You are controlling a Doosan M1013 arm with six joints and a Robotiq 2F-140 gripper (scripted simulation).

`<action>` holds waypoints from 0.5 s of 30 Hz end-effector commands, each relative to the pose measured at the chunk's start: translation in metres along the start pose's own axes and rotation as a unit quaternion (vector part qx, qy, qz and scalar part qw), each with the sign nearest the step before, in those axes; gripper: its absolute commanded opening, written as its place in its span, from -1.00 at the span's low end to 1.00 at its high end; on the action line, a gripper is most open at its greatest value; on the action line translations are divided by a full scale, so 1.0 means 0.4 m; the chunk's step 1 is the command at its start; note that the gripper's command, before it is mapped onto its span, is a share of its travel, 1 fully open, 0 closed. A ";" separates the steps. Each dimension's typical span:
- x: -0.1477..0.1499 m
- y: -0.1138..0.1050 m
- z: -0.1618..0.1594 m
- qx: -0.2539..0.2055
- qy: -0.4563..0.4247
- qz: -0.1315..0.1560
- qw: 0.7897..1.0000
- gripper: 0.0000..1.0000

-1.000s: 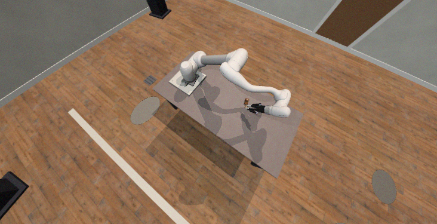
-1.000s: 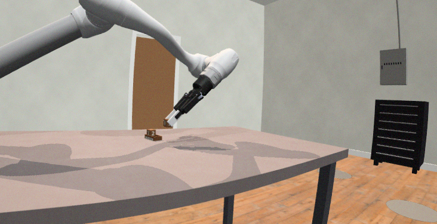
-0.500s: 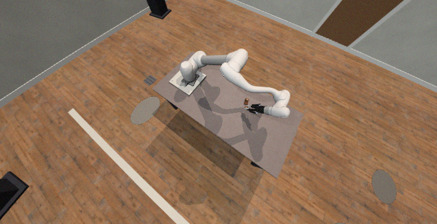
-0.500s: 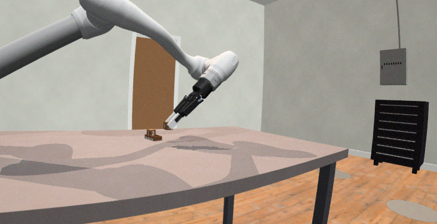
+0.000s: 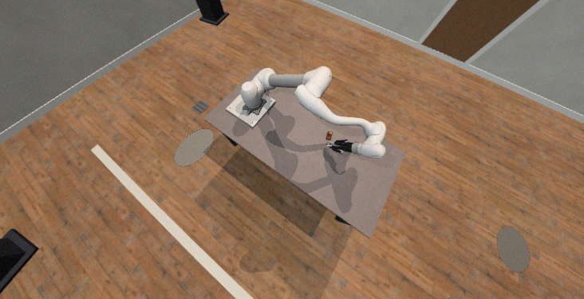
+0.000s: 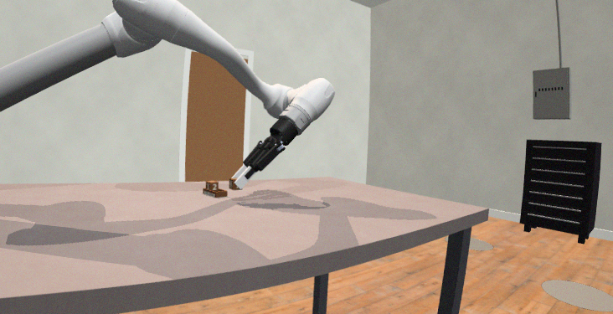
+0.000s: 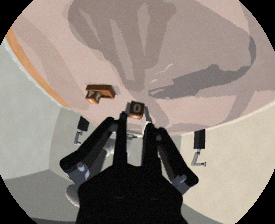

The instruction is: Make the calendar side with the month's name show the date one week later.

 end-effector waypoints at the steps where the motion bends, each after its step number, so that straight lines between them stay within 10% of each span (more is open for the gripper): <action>1: 0.001 0.007 0.007 0.000 0.000 0.000 1.000 -0.51; 15: 0.005 0.038 0.038 0.000 0.000 0.000 1.000 -0.51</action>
Point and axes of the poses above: the point where the finger pads meet when closed, its own y axis out along the fingers, its own x axis across the jaws, z = x × y, the point moved 2 cm from there along -y, back along the fingers, and after that the axes turned 8 degrees about -y, right-handed, at the moved point
